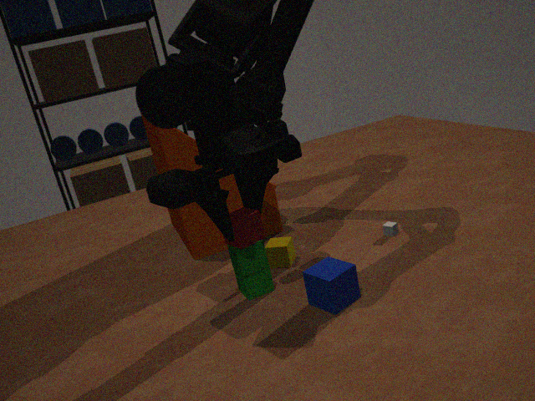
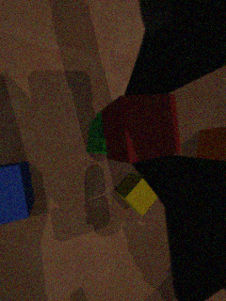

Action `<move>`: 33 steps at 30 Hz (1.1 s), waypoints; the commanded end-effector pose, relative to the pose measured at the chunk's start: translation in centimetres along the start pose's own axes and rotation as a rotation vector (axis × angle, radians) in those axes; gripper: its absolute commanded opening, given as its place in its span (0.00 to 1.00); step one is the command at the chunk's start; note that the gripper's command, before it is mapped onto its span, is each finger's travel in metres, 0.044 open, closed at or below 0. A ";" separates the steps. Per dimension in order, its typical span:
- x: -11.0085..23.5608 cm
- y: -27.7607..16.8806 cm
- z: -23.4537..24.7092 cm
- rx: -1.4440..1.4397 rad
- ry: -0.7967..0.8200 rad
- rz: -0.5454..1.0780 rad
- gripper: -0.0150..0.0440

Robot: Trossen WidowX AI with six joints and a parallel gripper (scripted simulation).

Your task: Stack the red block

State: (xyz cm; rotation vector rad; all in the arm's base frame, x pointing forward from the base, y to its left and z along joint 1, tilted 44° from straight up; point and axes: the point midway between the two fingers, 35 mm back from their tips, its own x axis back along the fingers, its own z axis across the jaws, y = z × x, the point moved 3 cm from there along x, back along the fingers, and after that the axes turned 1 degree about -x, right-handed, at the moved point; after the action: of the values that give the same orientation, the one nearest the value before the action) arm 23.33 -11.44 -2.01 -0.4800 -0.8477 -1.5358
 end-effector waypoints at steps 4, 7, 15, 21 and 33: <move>0.0 0.0 0.0 0.000 0.000 0.000 0.65; 0.0 0.0 0.0 0.000 0.000 0.000 0.79; 0.0 0.0 0.0 0.000 0.000 0.000 1.00; 0.0 0.0 0.0 0.000 0.000 0.000 1.00; 0.0 0.0 0.0 0.000 0.000 0.000 1.00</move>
State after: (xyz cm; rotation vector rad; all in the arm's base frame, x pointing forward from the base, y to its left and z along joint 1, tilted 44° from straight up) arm 23.33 -11.44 -2.02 -0.4801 -0.8480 -1.5355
